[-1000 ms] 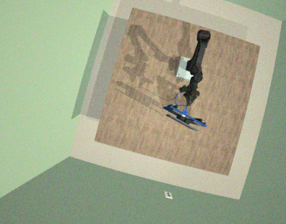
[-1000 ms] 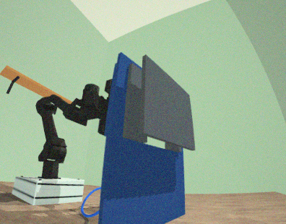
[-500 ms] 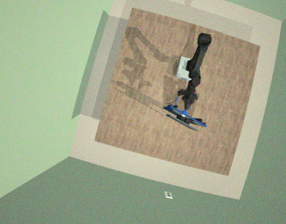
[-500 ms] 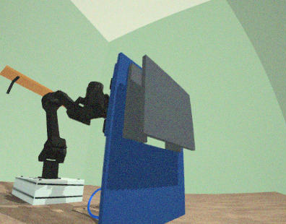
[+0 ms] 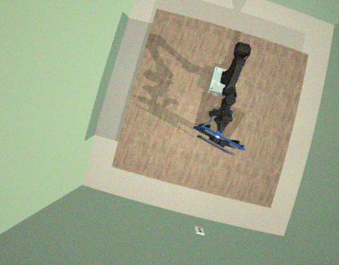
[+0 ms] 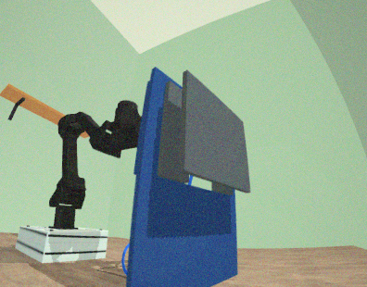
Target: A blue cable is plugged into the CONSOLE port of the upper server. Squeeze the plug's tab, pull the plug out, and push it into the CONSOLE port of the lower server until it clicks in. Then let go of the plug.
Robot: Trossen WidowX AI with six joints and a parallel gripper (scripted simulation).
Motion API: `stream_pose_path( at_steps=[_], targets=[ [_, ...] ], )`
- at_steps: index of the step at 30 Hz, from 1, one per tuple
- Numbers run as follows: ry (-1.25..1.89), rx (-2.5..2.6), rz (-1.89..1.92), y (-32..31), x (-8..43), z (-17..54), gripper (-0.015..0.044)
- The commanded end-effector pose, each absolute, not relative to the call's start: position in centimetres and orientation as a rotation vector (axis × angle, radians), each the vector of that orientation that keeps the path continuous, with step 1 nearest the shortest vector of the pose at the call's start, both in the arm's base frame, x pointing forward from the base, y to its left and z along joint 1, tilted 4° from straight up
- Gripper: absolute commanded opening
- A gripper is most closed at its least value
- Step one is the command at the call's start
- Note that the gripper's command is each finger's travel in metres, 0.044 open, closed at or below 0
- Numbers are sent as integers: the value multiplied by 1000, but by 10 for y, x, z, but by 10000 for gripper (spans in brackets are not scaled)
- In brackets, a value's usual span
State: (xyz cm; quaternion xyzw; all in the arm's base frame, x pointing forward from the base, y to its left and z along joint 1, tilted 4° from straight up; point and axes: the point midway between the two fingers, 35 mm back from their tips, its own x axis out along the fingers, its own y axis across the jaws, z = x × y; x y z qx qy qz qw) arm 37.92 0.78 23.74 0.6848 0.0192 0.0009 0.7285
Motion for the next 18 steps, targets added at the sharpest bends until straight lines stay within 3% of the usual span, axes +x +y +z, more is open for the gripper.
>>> stream_pose_path(
  at_steps=[1, 18],
  targets=[
    [35, 1509, 7, 6, 386, 240, 239],
    [38, 1510, 0, 0, 404, 235, 233]
  ],
)
